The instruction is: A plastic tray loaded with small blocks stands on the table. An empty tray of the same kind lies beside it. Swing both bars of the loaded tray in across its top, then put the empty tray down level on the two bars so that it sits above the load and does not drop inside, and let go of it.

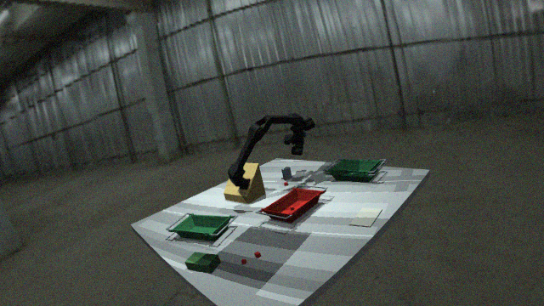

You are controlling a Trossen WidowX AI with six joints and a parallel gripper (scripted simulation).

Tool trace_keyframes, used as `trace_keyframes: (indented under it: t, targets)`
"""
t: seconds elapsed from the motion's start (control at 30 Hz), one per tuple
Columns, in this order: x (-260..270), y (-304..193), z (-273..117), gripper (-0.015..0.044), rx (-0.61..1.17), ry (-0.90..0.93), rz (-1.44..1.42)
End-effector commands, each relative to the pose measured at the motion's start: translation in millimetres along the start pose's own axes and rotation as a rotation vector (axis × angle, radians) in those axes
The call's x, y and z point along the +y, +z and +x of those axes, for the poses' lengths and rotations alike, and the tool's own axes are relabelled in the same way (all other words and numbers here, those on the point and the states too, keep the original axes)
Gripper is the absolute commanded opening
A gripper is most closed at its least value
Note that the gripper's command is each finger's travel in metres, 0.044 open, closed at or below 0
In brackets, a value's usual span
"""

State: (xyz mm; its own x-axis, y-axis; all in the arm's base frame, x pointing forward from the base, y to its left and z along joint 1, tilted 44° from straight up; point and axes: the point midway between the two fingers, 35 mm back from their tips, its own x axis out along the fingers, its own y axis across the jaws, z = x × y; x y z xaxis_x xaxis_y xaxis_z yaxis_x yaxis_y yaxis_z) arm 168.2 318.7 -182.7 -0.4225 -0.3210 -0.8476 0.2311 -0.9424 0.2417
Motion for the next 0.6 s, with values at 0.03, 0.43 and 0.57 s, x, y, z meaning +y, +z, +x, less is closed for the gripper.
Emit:
trace_keyframes:
  t: [0.03,0.43,0.57]
  targets:
    - [40.0,-26.5,-11.7,0.0081,0.052,0.039,0.458]
    - [131.7,-76.0,-60.5,0.0081,0.282,-0.011,1.641]
    - [154.7,-84.1,-70.7,0.0081,0.339,-0.049,1.909]
